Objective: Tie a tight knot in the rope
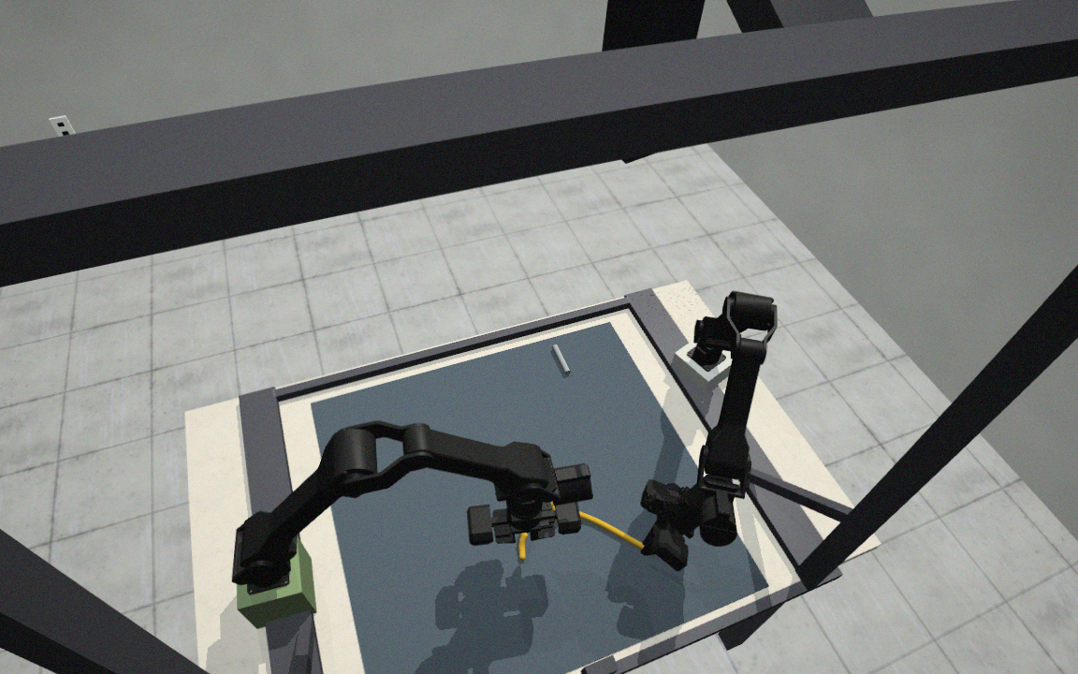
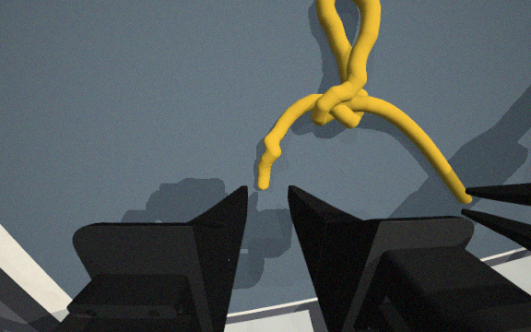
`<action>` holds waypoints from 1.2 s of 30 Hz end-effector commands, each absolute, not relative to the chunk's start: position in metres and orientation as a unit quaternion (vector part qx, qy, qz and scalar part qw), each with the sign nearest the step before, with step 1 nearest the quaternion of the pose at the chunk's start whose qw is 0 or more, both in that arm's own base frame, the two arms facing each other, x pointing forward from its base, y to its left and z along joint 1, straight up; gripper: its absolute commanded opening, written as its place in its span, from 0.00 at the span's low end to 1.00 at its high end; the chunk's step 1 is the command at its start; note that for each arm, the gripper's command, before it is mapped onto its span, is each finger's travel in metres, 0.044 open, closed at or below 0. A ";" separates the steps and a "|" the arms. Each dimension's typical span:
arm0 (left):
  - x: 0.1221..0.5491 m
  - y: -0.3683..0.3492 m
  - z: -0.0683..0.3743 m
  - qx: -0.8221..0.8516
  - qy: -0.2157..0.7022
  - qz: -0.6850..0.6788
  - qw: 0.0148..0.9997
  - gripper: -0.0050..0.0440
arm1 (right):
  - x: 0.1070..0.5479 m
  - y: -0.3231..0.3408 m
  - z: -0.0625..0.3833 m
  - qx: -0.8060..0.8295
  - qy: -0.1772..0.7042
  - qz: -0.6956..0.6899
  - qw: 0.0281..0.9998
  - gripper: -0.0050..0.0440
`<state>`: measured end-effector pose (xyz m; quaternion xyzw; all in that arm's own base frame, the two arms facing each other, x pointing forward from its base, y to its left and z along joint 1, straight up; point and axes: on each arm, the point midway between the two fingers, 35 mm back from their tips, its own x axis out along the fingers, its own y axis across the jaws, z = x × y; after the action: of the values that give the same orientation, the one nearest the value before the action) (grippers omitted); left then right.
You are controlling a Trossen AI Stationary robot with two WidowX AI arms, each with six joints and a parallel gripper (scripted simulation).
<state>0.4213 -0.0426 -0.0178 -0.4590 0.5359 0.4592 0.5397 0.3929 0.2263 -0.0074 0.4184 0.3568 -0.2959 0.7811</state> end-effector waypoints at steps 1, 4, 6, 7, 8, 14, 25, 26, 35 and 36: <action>0.425 -0.043 -0.010 -0.467 0.530 0.453 0.543 0.39 | 0.392 0.226 -0.011 0.418 0.361 -0.298 0.779 0.31; 0.425 -0.043 -0.010 -0.467 0.530 0.453 0.543 0.39 | 0.392 0.226 -0.011 0.418 0.361 -0.298 0.779 0.31; 0.425 -0.043 -0.010 -0.467 0.530 0.453 0.543 0.39 | 0.392 0.226 -0.011 0.418 0.361 -0.298 0.779 0.28; 0.425 -0.043 -0.010 -0.467 0.530 0.453 0.543 0.39 | 0.392 0.226 -0.011 0.418 0.361 -0.298 0.779 0.27; 0.425 -0.043 -0.010 -0.467 0.530 0.453 0.543 0.39 | 0.392 0.226 -0.011 0.418 0.361 -0.298 0.779 0.25; 0.425 -0.043 -0.015 -0.467 0.530 0.453 0.543 0.39 | 0.392 0.226 -0.011 0.418 0.361 -0.298 0.779 0.19; 0.426 -0.043 -0.028 -0.467 0.530 0.453 0.543 0.39 | 0.392 0.226 -0.011 0.418 0.361 -0.298 0.779 0.19; 0.426 -0.043 -0.030 -0.467 0.531 0.453 0.543 0.39 | 0.392 0.226 -0.011 0.418 0.361 -0.298 0.779 0.19; 0.426 -0.043 -0.037 -0.467 0.531 0.453 0.543 0.39 | 0.392 0.226 -0.011 0.418 0.361 -0.298 0.779 0.19; 0.426 -0.043 -0.038 -0.467 0.531 0.453 0.543 0.39 | 0.392 0.226 -0.011 0.418 0.361 -0.298 0.779 0.19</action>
<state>0.4248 -0.0430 -0.0387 -0.4629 0.5321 0.4553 0.5434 0.3928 0.2256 -0.0088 0.4169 0.3561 -0.2973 0.7817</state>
